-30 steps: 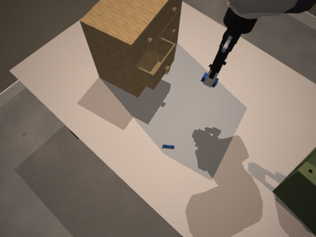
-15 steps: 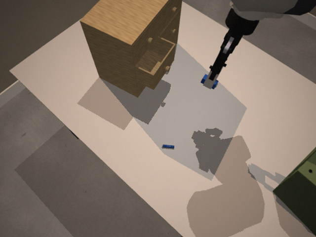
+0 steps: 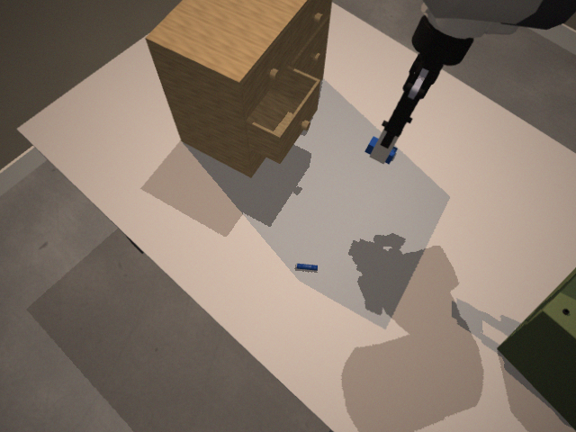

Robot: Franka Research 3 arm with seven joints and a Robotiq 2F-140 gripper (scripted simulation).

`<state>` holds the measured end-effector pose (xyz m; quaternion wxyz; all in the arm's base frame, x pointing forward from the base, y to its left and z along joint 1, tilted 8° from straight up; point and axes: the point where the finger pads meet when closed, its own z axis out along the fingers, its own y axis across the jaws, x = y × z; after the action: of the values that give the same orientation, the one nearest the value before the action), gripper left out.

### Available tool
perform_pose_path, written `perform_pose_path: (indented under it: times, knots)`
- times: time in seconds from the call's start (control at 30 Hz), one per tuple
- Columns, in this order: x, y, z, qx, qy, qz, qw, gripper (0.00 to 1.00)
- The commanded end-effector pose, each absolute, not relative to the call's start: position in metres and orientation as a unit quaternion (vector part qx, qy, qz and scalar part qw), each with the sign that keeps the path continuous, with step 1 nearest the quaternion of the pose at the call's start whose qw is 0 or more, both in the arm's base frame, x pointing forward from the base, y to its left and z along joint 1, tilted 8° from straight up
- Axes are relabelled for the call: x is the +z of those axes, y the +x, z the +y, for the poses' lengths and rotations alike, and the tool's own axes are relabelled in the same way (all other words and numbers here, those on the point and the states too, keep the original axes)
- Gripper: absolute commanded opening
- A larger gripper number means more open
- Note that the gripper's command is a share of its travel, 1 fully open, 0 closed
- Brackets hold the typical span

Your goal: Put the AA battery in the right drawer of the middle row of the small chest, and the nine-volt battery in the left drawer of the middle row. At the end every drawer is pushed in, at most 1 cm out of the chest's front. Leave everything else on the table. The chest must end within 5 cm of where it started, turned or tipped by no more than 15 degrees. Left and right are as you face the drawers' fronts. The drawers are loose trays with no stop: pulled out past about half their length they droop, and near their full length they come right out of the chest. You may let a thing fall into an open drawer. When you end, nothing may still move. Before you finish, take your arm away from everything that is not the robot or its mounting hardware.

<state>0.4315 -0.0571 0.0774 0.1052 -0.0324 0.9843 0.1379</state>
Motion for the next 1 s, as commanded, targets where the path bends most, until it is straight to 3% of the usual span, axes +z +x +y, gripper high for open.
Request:
perform_pose_path:
  times: [0.0,0.97]
  knots:
    - [0.0774,0.4304,-0.0558,0.139,-0.042,0.984,0.106,0.14]
    - [0.0763,0.4289,-0.0488,0.16,-0.048,0.978,0.125,0.14]
